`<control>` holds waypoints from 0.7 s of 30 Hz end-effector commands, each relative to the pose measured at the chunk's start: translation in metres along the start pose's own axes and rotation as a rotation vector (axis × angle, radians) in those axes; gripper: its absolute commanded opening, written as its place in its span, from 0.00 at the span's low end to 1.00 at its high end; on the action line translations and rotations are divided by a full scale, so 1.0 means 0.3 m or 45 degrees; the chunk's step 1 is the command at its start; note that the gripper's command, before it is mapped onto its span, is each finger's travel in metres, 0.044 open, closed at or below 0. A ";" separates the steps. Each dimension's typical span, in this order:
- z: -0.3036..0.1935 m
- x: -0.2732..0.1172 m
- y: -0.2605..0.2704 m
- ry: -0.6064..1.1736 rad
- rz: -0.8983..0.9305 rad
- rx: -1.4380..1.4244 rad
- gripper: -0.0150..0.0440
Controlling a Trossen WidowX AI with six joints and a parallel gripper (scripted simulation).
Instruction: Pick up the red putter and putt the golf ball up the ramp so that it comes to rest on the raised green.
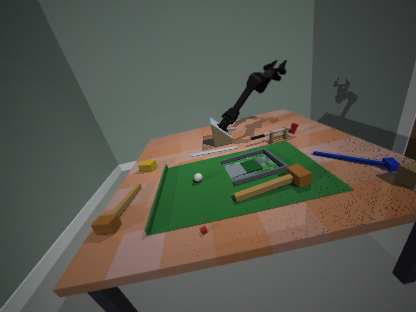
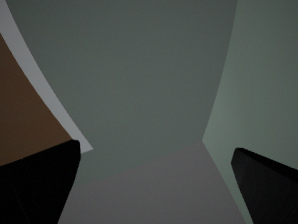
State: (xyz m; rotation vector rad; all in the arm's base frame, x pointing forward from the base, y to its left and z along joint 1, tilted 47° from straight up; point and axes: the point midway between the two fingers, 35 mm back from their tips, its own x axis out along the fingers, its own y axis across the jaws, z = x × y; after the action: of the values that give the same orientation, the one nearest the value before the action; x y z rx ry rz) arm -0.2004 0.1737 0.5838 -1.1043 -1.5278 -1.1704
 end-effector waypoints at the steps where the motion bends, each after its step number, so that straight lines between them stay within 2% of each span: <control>1: 0.002 0.000 0.000 -0.002 -0.002 -0.006 0.98; 2: 0.007 0.000 0.001 -0.006 -0.006 -0.023 1.00; 21: 0.329 -0.059 0.142 -0.289 -0.358 -1.051 1.00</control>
State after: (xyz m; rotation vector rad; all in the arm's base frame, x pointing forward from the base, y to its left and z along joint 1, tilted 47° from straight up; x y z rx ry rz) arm -0.1775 0.2598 0.5642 -1.5528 -1.4493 -1.8753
